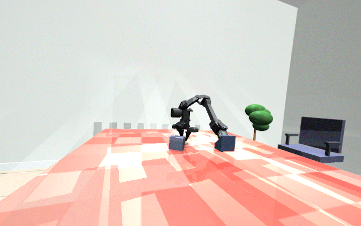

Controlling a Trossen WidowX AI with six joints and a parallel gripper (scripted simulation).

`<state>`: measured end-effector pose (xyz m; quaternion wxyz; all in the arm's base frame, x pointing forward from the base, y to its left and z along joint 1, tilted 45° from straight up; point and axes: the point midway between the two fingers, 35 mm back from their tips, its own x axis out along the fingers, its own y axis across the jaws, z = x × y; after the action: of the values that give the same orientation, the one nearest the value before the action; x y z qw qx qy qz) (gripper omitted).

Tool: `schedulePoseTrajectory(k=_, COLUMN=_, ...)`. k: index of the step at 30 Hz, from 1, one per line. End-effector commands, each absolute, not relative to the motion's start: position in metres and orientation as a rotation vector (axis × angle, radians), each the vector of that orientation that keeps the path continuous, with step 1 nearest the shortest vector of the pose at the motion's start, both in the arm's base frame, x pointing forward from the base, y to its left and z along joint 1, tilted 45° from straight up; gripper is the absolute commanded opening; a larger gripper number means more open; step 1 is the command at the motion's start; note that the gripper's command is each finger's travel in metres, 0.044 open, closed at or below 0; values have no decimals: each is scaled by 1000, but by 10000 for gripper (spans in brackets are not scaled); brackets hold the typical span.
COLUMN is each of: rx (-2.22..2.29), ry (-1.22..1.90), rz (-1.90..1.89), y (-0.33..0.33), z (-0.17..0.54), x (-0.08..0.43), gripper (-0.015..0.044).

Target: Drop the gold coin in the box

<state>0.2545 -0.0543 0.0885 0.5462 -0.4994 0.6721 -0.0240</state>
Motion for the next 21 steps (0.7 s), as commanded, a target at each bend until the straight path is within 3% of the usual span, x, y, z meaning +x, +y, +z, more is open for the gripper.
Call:
schedulePoseTrajectory(k=1, rx=-1193, ry=1598, rz=-58, y=-60, z=83, x=253, gripper=161)
schedulePoseTrajectory(k=10, rx=-1194, ry=1598, rz=-60, y=-69, z=75, x=253, gripper=161)
schedulePoseTrajectory(k=16, rx=-1194, ry=1598, rz=-60, y=-69, z=75, x=253, gripper=3)
schedulePoseTrajectory(k=21, rx=-1194, ry=1598, rz=-60, y=-69, z=75, x=253, gripper=0)
